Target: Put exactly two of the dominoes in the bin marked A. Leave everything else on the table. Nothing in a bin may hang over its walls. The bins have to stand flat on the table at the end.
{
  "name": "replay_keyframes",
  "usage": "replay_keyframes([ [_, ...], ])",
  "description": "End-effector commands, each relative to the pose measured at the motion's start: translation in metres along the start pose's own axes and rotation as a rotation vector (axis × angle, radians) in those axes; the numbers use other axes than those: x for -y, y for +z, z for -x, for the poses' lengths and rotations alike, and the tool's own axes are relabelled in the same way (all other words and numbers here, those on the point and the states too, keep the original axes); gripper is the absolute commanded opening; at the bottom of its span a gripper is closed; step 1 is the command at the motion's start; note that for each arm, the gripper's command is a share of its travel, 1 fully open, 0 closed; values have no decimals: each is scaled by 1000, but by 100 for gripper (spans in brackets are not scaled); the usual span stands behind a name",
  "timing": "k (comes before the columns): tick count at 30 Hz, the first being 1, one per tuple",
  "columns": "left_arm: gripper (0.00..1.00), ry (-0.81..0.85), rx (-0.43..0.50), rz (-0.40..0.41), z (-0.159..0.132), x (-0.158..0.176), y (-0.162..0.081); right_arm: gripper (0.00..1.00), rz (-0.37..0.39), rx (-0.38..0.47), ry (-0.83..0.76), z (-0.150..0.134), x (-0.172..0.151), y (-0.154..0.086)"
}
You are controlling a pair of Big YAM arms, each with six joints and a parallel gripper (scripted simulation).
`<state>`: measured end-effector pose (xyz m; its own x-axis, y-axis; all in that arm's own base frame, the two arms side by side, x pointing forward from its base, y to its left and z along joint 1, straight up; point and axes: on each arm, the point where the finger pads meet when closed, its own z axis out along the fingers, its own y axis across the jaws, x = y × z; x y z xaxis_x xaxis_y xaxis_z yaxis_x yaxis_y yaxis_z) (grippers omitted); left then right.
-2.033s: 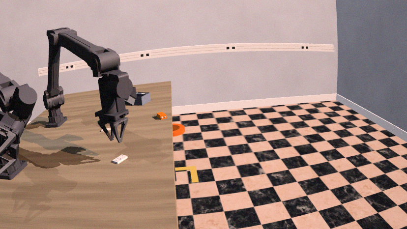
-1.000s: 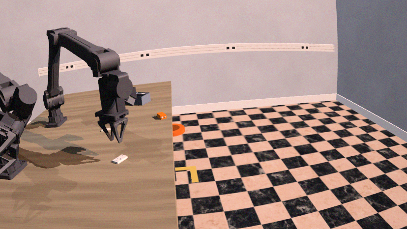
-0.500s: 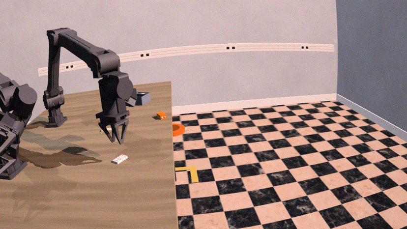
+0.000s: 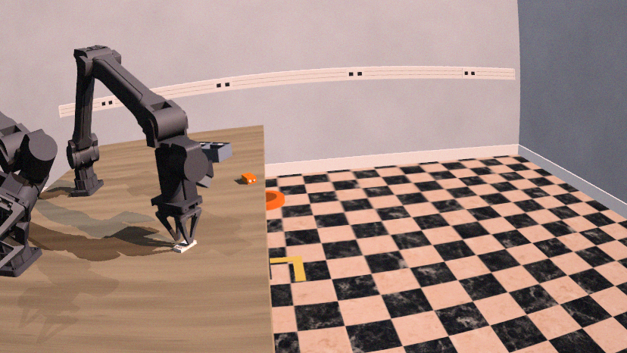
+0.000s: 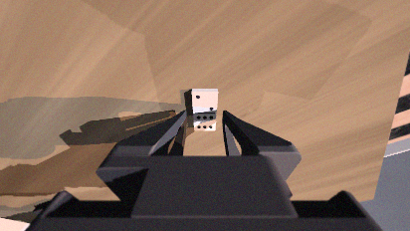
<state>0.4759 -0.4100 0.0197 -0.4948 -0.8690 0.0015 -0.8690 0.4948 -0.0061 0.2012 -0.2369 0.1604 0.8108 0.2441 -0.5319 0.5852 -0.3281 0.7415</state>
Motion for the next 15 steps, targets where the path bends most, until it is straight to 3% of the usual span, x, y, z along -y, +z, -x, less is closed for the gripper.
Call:
replay_keyframes([
  [1,39,-5,2,9,0,0,20,100,0,6,9,2,-3,1],
  [15,39,-5,2,9,-1,-3,28,100,0,6,9,2,-3,1],
])
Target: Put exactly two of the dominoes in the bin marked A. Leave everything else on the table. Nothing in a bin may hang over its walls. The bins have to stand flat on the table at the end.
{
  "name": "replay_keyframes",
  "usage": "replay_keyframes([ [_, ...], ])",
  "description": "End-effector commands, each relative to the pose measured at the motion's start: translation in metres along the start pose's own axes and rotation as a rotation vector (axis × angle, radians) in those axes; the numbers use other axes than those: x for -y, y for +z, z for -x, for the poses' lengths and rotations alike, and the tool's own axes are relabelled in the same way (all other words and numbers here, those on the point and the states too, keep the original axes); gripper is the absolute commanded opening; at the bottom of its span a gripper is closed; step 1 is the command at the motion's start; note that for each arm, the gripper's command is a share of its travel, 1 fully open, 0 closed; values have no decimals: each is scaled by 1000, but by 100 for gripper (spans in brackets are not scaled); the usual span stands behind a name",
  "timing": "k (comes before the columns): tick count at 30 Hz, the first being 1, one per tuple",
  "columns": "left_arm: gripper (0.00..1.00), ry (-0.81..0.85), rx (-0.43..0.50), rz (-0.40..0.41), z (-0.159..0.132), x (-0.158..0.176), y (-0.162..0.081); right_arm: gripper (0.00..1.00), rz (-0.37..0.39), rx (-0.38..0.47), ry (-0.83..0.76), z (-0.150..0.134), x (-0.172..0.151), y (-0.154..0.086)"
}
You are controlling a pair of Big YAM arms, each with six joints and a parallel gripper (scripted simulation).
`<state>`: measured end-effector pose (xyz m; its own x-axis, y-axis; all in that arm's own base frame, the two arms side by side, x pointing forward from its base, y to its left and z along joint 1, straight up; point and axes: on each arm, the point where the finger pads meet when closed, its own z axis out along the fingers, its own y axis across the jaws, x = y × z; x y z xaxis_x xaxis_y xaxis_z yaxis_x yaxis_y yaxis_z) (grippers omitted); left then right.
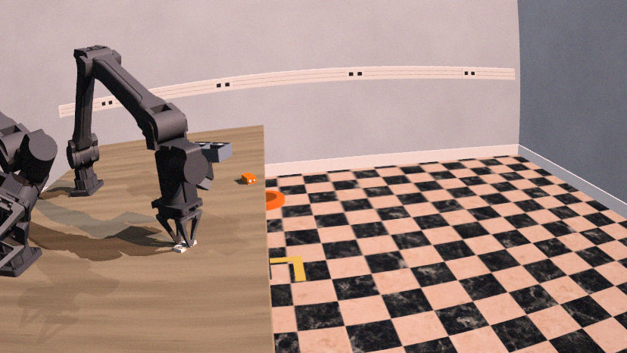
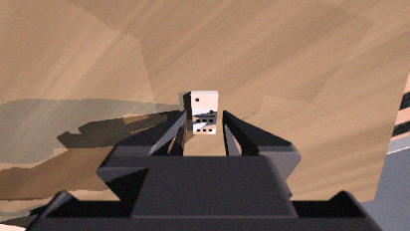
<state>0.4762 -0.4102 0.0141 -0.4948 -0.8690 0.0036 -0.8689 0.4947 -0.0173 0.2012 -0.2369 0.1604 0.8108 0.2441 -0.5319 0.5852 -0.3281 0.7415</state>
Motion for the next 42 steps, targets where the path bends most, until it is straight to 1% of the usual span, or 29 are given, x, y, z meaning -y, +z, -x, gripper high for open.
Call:
replay_keyframes([
  [1,39,-5,5,20,-1,-4,22,100,0,6,9,2,-3,1],
  [42,39,-4,5,20,-2,-6,26,100,0,6,9,2,-3,1],
])
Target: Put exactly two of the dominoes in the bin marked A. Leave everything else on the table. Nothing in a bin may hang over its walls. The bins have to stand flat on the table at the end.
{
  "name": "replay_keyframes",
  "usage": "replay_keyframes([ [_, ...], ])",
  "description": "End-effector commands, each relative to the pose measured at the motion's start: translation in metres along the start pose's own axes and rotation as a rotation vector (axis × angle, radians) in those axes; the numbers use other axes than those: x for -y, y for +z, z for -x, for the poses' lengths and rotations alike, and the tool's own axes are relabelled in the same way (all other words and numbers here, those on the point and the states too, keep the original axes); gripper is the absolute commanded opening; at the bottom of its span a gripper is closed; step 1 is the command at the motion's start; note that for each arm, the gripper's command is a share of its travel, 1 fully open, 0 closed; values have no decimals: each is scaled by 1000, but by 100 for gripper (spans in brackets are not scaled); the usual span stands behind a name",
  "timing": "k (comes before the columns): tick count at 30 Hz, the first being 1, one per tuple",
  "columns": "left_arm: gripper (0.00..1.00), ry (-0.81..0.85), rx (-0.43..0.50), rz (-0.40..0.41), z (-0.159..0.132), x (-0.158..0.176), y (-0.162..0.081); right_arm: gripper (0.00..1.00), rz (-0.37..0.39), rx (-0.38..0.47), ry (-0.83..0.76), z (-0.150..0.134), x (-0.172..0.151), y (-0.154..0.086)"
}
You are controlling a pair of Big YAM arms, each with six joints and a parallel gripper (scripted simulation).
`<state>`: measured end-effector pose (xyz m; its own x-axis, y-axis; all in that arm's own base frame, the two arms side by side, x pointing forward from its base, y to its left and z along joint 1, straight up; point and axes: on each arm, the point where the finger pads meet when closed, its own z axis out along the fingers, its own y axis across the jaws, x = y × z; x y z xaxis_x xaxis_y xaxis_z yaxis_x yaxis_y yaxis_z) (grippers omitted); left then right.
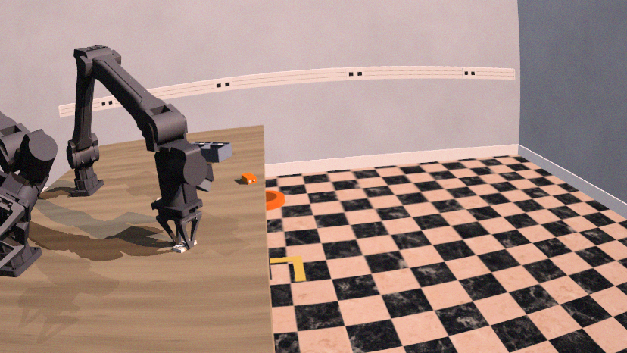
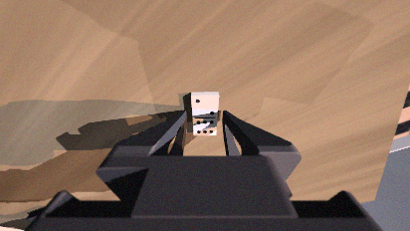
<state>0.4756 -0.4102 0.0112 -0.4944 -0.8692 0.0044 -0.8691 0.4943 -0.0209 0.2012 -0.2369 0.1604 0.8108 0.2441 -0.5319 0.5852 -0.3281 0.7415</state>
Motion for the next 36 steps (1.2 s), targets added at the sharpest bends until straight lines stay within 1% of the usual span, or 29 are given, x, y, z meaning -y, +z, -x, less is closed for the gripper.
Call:
replay_keyframes([
  [1,20,-3,5,24,-2,-6,23,100,0,6,9,2,-3,1],
  [32,20,-3,5,24,-2,-6,23,100,0,6,9,2,-3,1],
  [34,20,-3,10,48,-1,-12,16,100,0,6,9,2,-3,1],
  [35,20,-3,8,38,-1,-10,7,100,0,6,9,2,-3,1],
  [36,20,-3,-4,-20,-4,5,-25,100,0,6,9,2,-3,1],
])
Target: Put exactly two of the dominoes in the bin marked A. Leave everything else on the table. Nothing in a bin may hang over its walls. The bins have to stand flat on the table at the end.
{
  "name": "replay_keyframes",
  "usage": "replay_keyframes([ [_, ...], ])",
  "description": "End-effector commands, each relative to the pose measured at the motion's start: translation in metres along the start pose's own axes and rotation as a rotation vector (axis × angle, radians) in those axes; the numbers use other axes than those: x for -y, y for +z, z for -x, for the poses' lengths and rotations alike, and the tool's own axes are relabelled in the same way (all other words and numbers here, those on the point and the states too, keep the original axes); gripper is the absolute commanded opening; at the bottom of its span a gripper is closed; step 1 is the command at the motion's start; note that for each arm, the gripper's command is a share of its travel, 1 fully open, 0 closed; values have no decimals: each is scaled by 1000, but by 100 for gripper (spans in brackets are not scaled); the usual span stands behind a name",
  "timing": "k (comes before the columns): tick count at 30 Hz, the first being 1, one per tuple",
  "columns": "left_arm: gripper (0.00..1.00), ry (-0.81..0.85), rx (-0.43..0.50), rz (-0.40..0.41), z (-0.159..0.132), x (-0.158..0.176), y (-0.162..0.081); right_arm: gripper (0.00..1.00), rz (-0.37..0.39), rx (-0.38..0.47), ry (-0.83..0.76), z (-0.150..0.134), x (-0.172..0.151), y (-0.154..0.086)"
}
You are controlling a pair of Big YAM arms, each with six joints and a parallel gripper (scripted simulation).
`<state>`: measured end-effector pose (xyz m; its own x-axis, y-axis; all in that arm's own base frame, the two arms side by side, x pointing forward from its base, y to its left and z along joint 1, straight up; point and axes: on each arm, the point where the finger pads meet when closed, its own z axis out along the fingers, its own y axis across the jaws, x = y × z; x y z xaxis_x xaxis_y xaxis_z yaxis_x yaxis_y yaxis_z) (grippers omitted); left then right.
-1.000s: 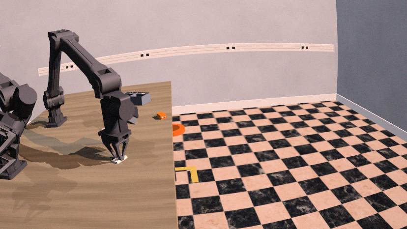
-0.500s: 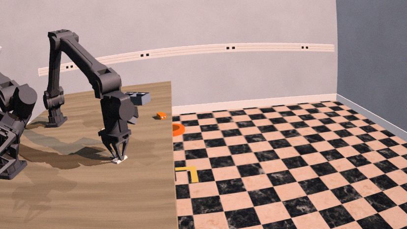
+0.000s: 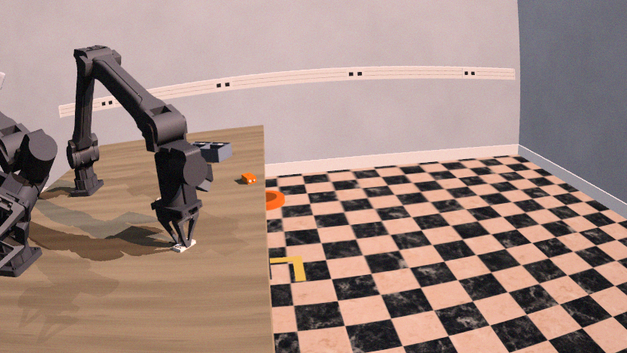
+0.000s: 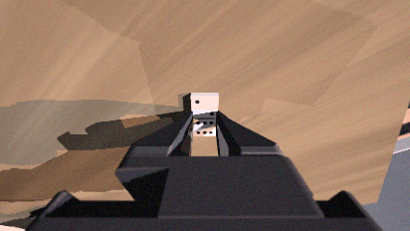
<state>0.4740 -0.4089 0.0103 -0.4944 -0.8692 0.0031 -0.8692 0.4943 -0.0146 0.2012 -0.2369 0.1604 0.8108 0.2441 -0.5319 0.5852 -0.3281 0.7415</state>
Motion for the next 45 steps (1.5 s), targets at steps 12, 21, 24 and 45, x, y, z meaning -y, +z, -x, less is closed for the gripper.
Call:
replay_keyframes([
  [12,20,-3,-12,-63,-7,17,-75,100,0,6,9,2,-3,1],
  [21,20,-3,-3,-19,-6,14,-64,100,0,6,9,2,-3,1],
  [24,20,-3,-4,-23,-6,15,-67,100,0,6,9,2,-3,1],
  [45,20,-3,-3,-16,-7,17,-69,100,0,6,9,2,-3,1],
])
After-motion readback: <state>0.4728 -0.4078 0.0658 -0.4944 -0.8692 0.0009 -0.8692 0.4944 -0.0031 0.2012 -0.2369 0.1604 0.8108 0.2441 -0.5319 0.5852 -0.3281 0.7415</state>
